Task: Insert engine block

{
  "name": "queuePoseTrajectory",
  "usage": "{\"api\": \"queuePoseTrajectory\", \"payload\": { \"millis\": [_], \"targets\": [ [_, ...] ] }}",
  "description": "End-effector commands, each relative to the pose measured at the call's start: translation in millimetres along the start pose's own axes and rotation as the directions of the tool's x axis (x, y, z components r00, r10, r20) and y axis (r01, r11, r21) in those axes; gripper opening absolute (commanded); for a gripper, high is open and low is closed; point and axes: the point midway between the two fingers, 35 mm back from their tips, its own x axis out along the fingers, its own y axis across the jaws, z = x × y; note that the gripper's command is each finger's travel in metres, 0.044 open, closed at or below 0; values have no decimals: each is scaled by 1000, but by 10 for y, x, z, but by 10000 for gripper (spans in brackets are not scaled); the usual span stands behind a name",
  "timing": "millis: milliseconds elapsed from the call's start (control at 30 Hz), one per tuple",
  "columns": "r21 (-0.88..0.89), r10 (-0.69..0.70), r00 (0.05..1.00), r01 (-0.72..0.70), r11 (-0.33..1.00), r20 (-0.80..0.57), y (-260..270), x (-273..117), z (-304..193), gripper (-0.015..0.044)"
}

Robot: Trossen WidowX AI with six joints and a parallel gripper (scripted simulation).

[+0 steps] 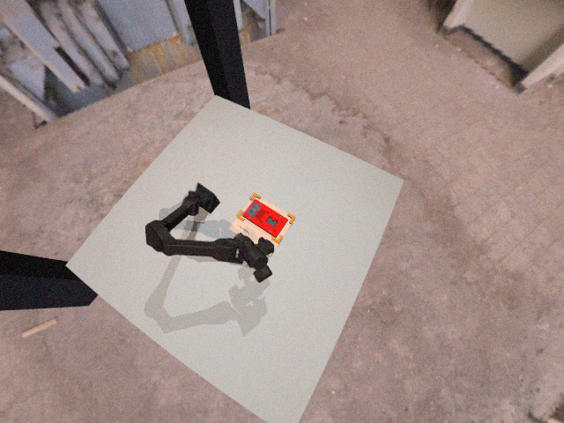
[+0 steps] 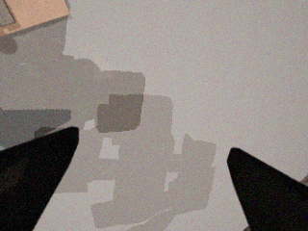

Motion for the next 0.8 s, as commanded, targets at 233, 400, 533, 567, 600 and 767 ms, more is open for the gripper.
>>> {"api": "queuePoseTrajectory", "payload": {
  "millis": [233,400,533,567,600,767],
  "targets": [
    [-358,155,987,-129,925,46,349,-193,-17,440],
    [-499,227,973,-174,849,48,504,-295,-69,440],
    [-602,285,958,-203,772,42,626,-383,-128,440],
    [-626,299,953,-210,751,40,656,-407,-145,440],
    [-650,314,949,-216,729,37,686,-431,-163,440],
    [-757,384,923,-240,608,17,830,-556,-269,440]
  ]
}}
